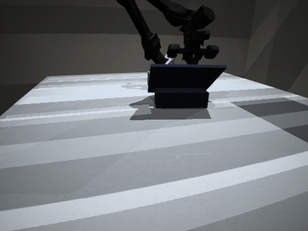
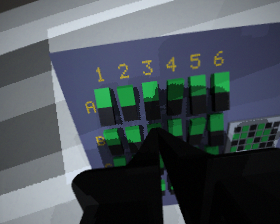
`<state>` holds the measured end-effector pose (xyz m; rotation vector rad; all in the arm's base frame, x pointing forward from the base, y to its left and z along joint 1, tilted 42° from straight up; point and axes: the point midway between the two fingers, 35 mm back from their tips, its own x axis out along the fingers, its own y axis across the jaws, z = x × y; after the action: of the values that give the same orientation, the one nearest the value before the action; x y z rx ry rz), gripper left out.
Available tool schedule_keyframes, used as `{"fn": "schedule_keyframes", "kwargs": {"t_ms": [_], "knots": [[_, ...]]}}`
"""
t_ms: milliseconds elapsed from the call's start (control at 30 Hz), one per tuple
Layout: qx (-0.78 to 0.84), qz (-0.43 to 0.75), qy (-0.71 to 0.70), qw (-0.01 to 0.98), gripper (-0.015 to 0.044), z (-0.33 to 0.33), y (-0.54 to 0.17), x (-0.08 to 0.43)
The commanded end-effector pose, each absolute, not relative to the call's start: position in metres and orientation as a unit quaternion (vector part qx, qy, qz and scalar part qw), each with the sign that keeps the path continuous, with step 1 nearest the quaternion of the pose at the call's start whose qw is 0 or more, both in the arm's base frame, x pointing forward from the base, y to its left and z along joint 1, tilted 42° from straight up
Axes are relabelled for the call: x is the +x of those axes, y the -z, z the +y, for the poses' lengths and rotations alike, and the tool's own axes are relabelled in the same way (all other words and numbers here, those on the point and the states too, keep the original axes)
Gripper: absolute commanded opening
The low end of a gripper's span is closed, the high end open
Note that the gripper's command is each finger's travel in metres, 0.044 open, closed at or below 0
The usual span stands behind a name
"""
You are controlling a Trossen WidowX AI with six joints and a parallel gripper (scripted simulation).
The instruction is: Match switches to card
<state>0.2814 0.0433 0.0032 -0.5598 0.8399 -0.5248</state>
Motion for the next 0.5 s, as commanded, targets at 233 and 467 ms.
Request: {"fn": "schedule_keyframes", "kwargs": {"t_ms": [233,467], "knots": [[-0.266,0.401,0.246,0.841,0.0000,0.0424,-0.0011,0.2807],[-0.266,0.401,0.246,0.841,0.0000,0.0418,-0.0007,0.2813]]}}
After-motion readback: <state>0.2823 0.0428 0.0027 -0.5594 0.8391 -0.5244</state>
